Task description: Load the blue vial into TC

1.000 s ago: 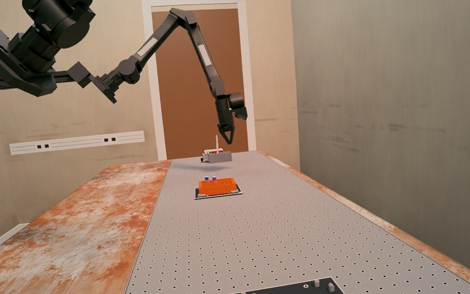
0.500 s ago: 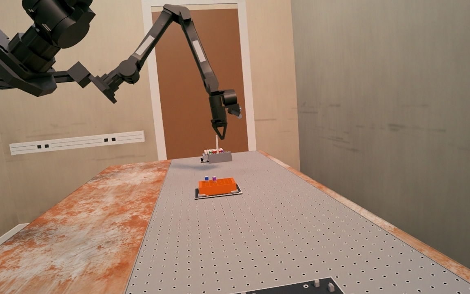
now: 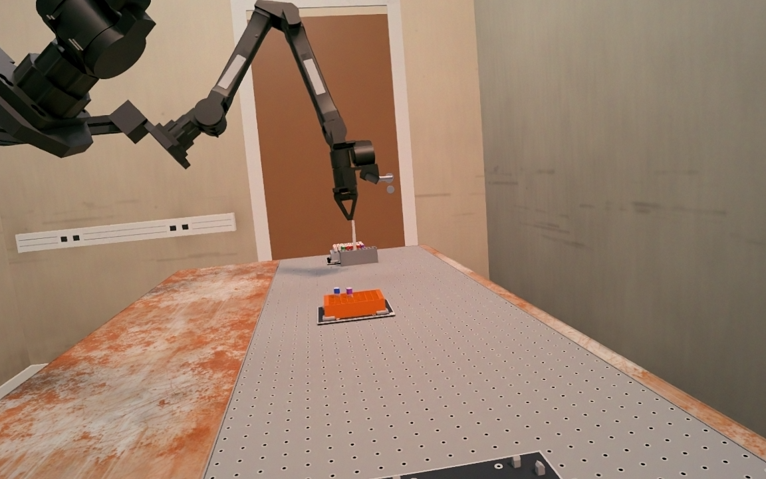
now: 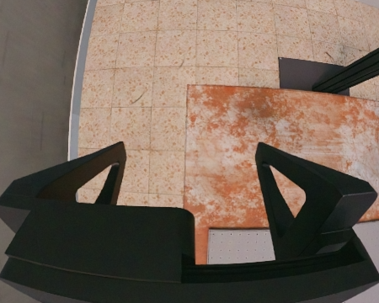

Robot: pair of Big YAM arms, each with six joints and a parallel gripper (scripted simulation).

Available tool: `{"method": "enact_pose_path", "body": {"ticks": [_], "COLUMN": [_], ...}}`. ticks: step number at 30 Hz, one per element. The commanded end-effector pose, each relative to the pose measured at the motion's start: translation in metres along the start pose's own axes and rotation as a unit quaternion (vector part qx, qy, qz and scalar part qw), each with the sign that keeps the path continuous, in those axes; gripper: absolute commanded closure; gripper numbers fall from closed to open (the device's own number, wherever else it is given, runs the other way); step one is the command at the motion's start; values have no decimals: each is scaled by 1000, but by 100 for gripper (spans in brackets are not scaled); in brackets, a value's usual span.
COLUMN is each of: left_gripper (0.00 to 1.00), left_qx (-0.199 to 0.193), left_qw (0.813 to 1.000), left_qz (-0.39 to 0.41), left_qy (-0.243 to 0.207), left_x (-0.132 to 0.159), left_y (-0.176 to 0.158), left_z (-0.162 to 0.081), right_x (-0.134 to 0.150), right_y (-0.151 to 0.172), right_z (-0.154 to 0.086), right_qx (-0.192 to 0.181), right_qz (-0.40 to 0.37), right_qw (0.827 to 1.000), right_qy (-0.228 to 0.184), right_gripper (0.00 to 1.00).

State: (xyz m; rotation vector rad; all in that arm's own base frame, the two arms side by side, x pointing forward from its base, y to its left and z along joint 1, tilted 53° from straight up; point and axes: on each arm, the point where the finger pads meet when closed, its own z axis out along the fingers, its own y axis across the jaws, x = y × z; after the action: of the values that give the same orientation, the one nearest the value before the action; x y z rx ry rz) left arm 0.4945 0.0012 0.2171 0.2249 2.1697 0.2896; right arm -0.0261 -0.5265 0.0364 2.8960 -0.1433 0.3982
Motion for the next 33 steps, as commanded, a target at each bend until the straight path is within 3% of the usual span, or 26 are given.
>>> {"method": "enact_pose_path", "body": {"ticks": [1,19,21,29,33], "left_gripper": [76,76,76,76,76], "left_qx": [-5,-11,-21,-17,-24], "left_qw": [1000,999,998,998,996], "left_qz": [-17,-27,-59,-48,-82], "left_qy": [3,14,24,24,32], "left_x": [12,64,71,91,106], "left_y": [12,36,39,43,45], "left_z": [-14,-43,-46,-57,-63], "right_x": [-1,-1,-1,-1,-1], "right_y": [9,9,9,9,9], "right_z": [-6,-6,-6,-6,-6], "right_qx": [-10,-10,-10,-10,-10], "right_qz": [0,0,0,0,0], "right_qw": [1000,1000,1000,1000,1000], "right_qy": [-1,-1,-1,-1,-1], "right_gripper": [0,0,0,0,0]}}
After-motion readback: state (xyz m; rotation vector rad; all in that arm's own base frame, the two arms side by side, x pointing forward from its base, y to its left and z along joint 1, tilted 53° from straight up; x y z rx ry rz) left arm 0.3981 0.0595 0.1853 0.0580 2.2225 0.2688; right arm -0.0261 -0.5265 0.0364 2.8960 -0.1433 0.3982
